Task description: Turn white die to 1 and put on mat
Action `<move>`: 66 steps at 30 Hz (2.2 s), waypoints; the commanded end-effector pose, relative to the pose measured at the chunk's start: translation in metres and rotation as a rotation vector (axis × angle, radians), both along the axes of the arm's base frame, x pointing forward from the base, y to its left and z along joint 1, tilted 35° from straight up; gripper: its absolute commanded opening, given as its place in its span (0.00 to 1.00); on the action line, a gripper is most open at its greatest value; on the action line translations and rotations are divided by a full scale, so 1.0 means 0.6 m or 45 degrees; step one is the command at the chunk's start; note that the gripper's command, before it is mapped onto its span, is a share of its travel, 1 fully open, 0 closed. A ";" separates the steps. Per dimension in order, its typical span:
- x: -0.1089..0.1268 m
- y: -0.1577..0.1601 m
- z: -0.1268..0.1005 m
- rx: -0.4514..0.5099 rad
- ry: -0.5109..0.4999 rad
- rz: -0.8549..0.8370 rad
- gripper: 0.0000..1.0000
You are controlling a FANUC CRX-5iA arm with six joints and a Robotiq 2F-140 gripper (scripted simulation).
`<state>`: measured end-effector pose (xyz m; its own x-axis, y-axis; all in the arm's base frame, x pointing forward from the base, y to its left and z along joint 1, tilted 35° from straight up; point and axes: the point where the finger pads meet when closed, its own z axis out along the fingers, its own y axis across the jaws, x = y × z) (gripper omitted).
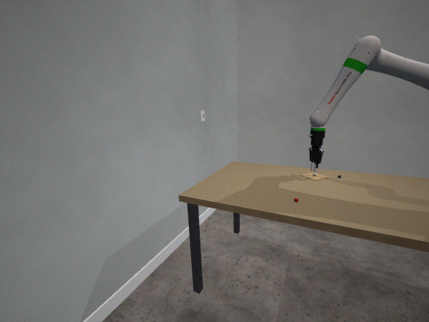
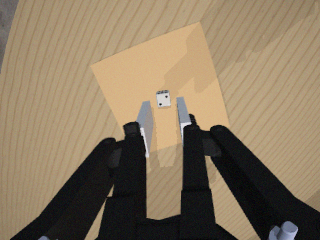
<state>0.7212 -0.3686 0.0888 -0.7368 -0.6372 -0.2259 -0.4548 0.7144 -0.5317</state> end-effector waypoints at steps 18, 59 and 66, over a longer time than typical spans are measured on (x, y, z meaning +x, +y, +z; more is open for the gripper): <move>0.010 -0.005 -0.013 0.000 0.000 0.000 0.27; 0.010 -0.006 -0.014 0.000 0.000 0.000 0.27; 0.013 -0.007 -0.019 0.000 0.000 0.000 0.27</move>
<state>0.7283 -0.3726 0.0782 -0.7368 -0.6372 -0.2259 -0.4548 0.7144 -0.5317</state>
